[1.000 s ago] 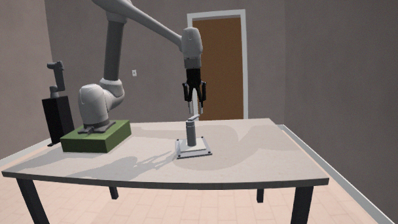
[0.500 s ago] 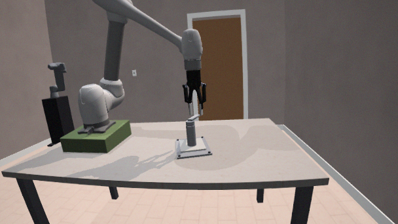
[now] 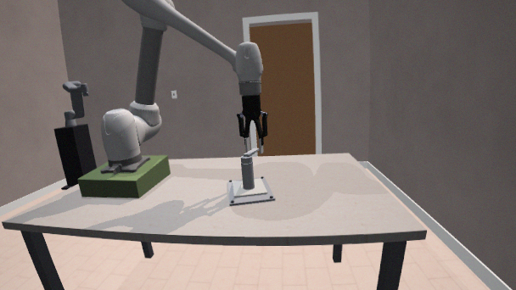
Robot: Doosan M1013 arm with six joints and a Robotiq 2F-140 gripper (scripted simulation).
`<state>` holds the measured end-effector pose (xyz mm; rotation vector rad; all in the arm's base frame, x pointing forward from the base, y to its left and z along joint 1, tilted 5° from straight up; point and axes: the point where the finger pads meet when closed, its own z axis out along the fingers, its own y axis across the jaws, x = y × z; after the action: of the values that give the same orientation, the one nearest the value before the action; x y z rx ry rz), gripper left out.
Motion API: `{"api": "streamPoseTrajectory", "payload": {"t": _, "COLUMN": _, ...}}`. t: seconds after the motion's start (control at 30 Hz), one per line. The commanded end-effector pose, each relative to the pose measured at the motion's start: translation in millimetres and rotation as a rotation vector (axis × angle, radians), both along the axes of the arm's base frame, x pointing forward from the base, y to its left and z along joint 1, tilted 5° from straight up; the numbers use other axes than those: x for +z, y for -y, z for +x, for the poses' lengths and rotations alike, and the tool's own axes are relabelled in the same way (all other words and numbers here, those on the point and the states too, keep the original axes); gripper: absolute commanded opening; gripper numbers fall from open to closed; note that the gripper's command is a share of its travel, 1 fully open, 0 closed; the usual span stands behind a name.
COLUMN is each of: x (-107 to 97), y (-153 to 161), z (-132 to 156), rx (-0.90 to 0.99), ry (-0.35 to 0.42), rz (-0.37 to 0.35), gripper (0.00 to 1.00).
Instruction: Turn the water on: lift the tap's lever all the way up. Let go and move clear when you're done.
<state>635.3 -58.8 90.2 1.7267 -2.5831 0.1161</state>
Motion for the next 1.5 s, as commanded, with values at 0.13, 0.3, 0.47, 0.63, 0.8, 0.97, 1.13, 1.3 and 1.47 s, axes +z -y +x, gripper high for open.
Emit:
{"api": "streamPoseTrajectory", "payload": {"t": 0.13, "x": -8.3, "y": 0.6, "z": 0.2, "rx": 0.000, "ry": 0.000, "rz": 0.000, "gripper": 0.37}}
{"api": "streamPoseTrajectory", "payload": {"t": 0.3, "x": -13.7, "y": 1.1, "z": 0.2, "rx": 0.000, "ry": 0.000, "rz": 0.000, "gripper": 0.37}}
{"api": "streamPoseTrajectory", "payload": {"t": 0.47, "x": -17.4, "y": 1.4, "z": 0.3, "rx": 0.000, "ry": 0.000, "rz": 0.000, "gripper": 0.37}}
{"api": "streamPoseTrajectory", "payload": {"t": 0.63, "x": -19.4, "y": 1.5, "z": 0.3, "rx": 0.000, "ry": 0.000, "rz": 0.000, "gripper": 0.37}}
{"api": "streamPoseTrajectory", "payload": {"t": 0.8, "x": -19.8, "y": 1.6, "z": 0.3, "rx": 0.000, "ry": 0.000, "rz": 0.000, "gripper": 0.37}}
{"api": "streamPoseTrajectory", "payload": {"t": 0.97, "x": -20.0, "y": 1.6, "z": 0.3, "rx": 0.000, "ry": 0.000, "rz": 0.000, "gripper": 0.37}}
{"api": "streamPoseTrajectory", "payload": {"t": 1.13, "x": -20.0, "y": 1.6, "z": 0.3, "rx": 0.000, "ry": 0.000, "rz": 0.000, "gripper": 0.37}}
{"api": "streamPoseTrajectory", "payload": {"t": 1.3, "x": -20.0, "y": 1.6, "z": 0.3, "rx": 0.000, "ry": 0.000, "rz": 0.000, "gripper": 0.37}}
{"api": "streamPoseTrajectory", "payload": {"t": 1.47, "x": -20.0, "y": 1.6, "z": 0.3, "rx": 0.000, "ry": 0.000, "rz": 0.000, "gripper": 0.37}}
